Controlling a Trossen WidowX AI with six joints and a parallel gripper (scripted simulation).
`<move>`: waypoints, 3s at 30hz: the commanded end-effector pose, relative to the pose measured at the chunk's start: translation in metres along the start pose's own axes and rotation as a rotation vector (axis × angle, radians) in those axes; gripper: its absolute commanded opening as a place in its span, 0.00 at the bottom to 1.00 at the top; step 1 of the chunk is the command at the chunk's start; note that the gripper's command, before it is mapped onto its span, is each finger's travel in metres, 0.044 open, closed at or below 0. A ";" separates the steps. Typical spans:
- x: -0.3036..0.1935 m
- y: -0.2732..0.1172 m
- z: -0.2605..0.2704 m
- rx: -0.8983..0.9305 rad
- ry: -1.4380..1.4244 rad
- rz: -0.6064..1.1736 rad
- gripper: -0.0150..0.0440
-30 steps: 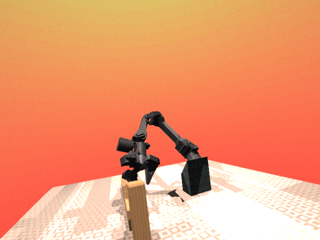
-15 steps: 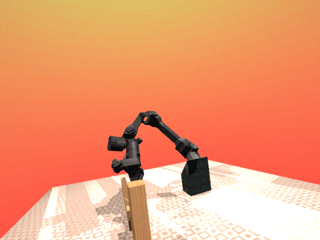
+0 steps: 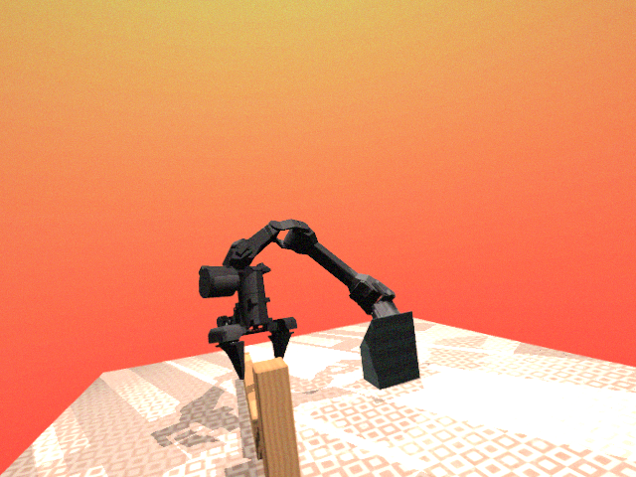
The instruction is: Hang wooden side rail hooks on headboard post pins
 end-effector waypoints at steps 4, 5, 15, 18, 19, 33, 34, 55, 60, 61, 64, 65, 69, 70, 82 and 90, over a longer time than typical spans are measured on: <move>-0.002 -0.009 0.010 -0.024 0.313 -0.111 1.00; -0.002 -0.011 0.011 -0.025 0.362 -0.129 1.00; -0.002 -0.015 0.017 -0.011 0.577 -0.211 1.00; 0.002 0.005 0.016 -0.011 0.577 -0.211 1.00; 0.003 0.012 0.015 -0.011 0.577 -0.212 1.00; 0.008 0.036 0.014 -0.011 0.577 -0.212 1.00; 0.009 0.038 0.014 -0.011 0.577 -0.212 1.00; 0.016 0.071 0.012 -0.011 0.577 -0.213 1.00; 0.017 0.079 0.011 -0.011 0.577 -0.213 1.00; 0.017 0.080 0.011 -0.011 0.577 -0.213 1.00; 0.018 0.085 0.011 -0.011 0.577 -0.214 1.00; 0.019 0.087 0.010 -0.011 0.577 -0.214 1.00; 0.020 0.093 0.010 -0.011 0.577 -0.215 1.00; 0.020 0.094 0.009 -0.011 0.577 -0.215 1.00; 0.021 0.098 0.009 -0.011 0.577 -0.216 0.64; 0.021 0.098 0.009 -0.011 0.577 -0.216 0.42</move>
Point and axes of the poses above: the point midway between the two fingers, 35 mm back from their tips, its own y axis out along the fingers, its own z axis across the jaws, x = y × z, the point moved 8 cm from there along -y, back along the fingers, and after that the axes turned 14 degrees about y, right-handed, at the moved point
